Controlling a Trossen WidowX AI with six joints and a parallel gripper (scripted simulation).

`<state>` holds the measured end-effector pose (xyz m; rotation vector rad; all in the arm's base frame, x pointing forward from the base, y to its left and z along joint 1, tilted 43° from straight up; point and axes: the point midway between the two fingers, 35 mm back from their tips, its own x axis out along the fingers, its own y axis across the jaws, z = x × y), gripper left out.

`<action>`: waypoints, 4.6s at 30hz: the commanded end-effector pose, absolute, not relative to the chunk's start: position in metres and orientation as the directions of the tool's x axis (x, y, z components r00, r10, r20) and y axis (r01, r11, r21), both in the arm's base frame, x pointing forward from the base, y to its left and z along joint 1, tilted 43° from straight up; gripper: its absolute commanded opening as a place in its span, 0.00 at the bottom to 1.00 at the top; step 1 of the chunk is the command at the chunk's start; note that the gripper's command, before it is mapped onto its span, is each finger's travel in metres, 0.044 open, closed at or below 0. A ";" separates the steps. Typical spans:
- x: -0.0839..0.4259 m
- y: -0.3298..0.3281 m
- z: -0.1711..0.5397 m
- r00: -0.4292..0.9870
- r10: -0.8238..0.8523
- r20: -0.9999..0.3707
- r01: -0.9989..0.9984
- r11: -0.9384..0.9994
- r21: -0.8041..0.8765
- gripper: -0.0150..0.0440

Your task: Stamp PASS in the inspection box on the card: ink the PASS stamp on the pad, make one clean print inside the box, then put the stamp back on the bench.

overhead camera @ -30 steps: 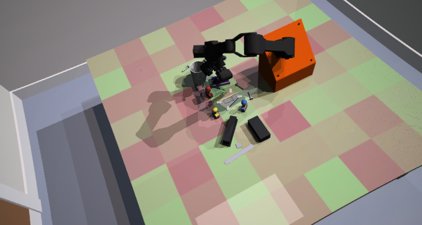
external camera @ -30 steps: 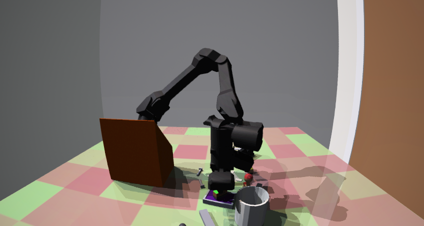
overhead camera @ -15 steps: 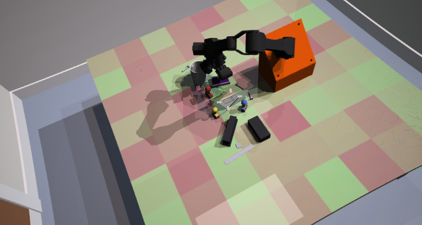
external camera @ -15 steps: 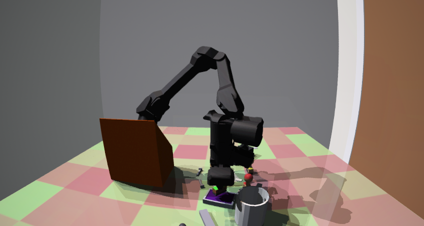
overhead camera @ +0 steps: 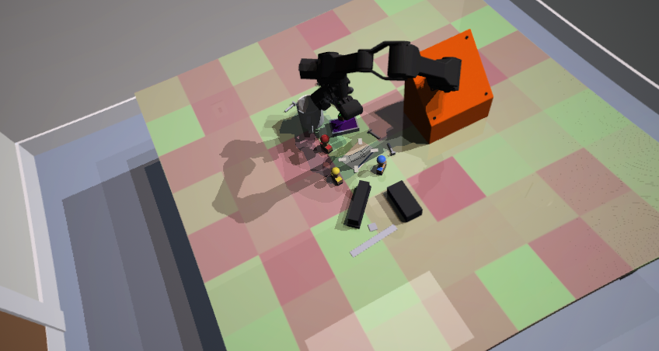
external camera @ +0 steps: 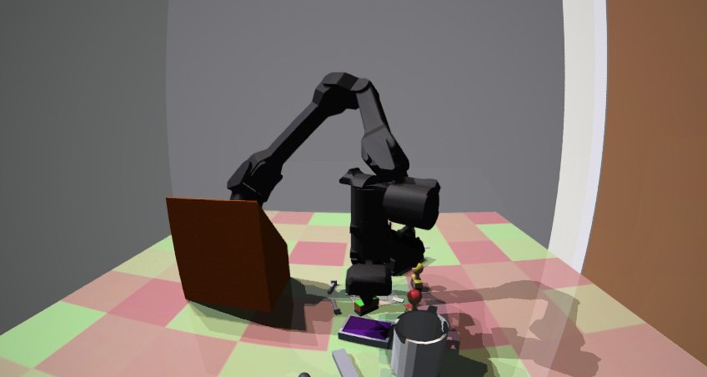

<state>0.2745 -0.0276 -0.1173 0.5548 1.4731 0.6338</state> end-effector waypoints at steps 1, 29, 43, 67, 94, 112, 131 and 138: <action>0.277 -0.034 -0.111 -0.002 0.685 -0.728 -0.059 0.727 0.684 0.25; 0.293 0.022 -0.049 0.003 0.682 -0.732 0.416 0.665 0.621 0.25; 0.292 0.054 -0.022 0.002 0.690 -0.724 0.617 0.569 0.544 0.25; 0.293 0.064 -0.033 0.001 0.689 -0.725 0.616 0.571 0.544 0.25; 0.293 0.077 -0.047 0.001 0.688 -0.725 0.614 0.572 0.544 0.25; 0.293 0.085 -0.055 0.000 0.689 -0.725 0.612 0.573 0.545 0.25; 0.292 0.094 -0.064 0.000 0.690 -0.724 0.611 0.573 0.546 0.25; 0.291 0.097 -0.067 -0.001 0.690 -0.724 0.610 0.573 0.547 0.25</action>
